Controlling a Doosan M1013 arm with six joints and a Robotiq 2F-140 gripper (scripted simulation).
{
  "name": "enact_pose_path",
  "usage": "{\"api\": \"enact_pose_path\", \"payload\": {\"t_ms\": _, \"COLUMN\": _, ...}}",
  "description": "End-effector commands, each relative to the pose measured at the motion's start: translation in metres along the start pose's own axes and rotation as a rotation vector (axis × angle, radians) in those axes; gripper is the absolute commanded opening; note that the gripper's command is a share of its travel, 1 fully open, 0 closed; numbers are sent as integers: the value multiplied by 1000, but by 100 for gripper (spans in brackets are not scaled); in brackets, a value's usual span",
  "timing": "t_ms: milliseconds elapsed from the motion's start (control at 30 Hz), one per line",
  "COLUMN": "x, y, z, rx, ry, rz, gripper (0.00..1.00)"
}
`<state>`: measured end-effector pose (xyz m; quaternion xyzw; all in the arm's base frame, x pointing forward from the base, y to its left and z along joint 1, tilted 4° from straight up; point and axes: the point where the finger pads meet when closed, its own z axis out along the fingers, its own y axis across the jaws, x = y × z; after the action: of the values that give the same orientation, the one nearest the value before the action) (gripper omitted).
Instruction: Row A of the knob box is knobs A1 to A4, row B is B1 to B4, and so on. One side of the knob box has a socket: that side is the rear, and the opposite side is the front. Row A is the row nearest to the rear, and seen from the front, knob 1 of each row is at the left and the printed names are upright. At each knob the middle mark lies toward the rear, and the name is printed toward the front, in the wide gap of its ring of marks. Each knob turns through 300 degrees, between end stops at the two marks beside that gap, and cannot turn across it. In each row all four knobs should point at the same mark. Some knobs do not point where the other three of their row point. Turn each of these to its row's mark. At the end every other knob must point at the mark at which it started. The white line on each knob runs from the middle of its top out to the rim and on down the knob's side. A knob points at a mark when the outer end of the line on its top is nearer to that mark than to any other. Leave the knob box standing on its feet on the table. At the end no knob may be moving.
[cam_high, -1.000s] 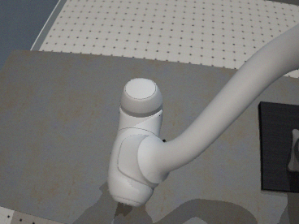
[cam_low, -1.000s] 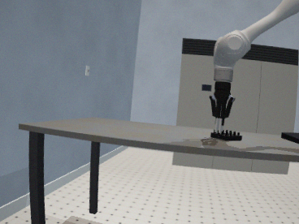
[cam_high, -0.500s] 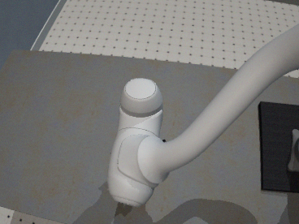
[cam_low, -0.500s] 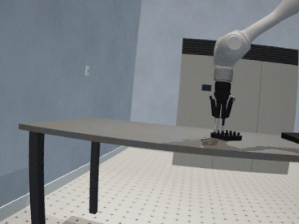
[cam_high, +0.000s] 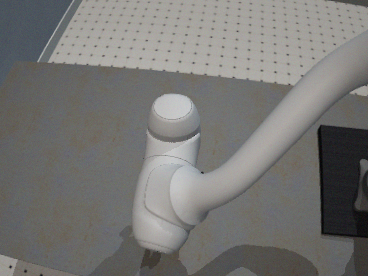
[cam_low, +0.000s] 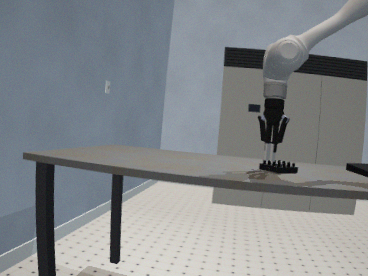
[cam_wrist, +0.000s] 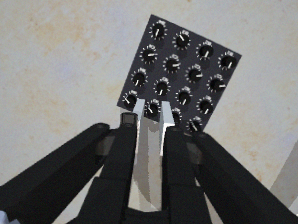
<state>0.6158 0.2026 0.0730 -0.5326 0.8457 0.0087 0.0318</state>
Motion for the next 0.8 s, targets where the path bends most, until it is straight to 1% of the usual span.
{"api": "enact_pose_path", "payload": {"t_ms": 0, "x": 0, "y": 0, "z": -5, "rx": 0, "ry": 0, "rz": 0, "gripper": 12}}
{"api": "enact_pose_path", "payload": {"t_ms": 200, "x": 0, "y": 0, "z": -22, "rx": 0, "ry": 0, "rz": 0, "gripper": 12}}
{"api": "enact_pose_path", "payload": {"t_ms": 333, "x": 0, "y": 0, "z": -28, "rx": 0, "ry": 0, "rz": 0, "gripper": 12}}
{"api": "enact_pose_path", "payload": {"t_ms": 767, "x": 0, "y": 0, "z": -30, "rx": 0, "ry": 0, "rz": 0, "gripper": 12}}
